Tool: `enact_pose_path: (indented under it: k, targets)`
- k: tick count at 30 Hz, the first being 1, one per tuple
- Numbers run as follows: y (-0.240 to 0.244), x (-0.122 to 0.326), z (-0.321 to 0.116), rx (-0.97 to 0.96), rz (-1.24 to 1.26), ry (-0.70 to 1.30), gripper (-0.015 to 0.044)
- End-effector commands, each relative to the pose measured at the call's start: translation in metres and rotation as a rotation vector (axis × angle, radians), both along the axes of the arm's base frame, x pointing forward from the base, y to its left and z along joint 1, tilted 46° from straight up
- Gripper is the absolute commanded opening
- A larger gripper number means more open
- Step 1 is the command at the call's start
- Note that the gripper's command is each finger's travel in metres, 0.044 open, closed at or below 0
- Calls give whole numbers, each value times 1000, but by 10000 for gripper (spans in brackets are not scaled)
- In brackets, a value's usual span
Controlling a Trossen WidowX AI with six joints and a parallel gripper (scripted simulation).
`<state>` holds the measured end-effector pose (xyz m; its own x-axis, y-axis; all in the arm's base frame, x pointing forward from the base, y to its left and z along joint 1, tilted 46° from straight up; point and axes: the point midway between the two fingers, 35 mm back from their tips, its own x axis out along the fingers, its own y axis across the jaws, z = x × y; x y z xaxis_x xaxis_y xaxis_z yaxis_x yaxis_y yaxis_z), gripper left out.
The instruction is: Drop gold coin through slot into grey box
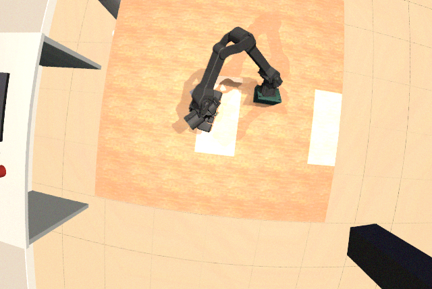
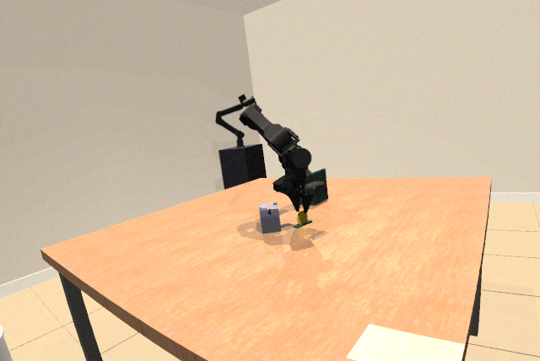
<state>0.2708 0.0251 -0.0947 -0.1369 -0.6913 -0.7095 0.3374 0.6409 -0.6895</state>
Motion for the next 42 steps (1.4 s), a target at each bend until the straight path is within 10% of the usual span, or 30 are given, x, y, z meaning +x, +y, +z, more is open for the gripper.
enact_pose_path:
  k: [1,19,25,42]
  targets:
    - [-6,-2,-4,-4,2,6,161]
    - [-25,-8,-22,-7,2,6,161]
    - [-25,-8,-22,-7,2,6,3]
    - [-12,-2,-14,16,37,7,0]
